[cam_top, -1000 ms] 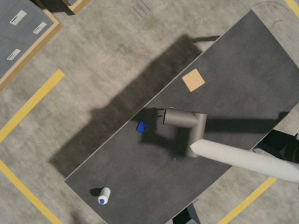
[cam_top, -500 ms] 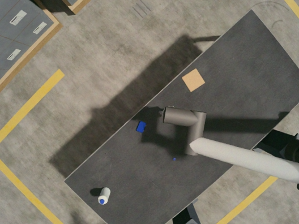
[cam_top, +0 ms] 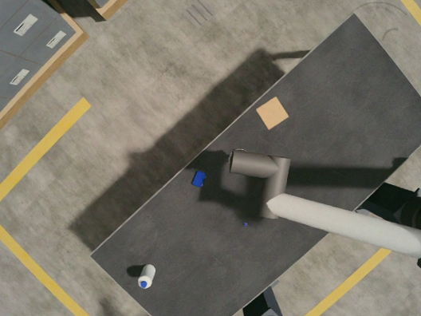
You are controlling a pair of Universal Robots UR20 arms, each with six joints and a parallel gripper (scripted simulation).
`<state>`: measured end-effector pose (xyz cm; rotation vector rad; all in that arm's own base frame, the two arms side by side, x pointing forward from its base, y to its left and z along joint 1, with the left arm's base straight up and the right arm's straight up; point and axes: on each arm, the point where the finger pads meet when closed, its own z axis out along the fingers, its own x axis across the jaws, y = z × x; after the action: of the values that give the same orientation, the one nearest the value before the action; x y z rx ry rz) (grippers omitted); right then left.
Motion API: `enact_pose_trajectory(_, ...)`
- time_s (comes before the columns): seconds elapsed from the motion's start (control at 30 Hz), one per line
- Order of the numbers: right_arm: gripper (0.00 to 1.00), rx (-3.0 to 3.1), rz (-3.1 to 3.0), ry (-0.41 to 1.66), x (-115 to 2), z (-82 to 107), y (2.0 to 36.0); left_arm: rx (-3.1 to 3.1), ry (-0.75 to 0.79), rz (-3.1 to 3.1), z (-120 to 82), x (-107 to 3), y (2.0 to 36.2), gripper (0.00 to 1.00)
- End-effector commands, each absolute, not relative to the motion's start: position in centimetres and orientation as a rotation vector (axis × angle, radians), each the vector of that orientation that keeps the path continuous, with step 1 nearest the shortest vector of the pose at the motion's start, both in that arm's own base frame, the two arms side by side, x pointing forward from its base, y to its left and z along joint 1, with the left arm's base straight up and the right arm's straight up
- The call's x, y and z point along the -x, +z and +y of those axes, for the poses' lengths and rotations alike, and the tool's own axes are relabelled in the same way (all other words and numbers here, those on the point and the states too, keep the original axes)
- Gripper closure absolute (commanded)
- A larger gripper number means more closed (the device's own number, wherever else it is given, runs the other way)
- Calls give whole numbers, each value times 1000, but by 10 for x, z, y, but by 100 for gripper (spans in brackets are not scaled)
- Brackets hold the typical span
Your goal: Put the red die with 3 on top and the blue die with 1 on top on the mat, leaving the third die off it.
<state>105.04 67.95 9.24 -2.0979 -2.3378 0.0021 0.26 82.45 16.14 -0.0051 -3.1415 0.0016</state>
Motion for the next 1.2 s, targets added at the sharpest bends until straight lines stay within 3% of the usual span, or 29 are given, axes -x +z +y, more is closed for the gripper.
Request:
enact_pose_trajectory(0.0, 36, 2101, -2335, 0, -1051, 680, 94, 5, 0, -3142, 825, -3, 162, 0)
enact_pose_trajectory(1.17, 36, 2102, -2335, 0, -1051, 680, 87, 5, 0, -3142, 825, -3, 162, 0)
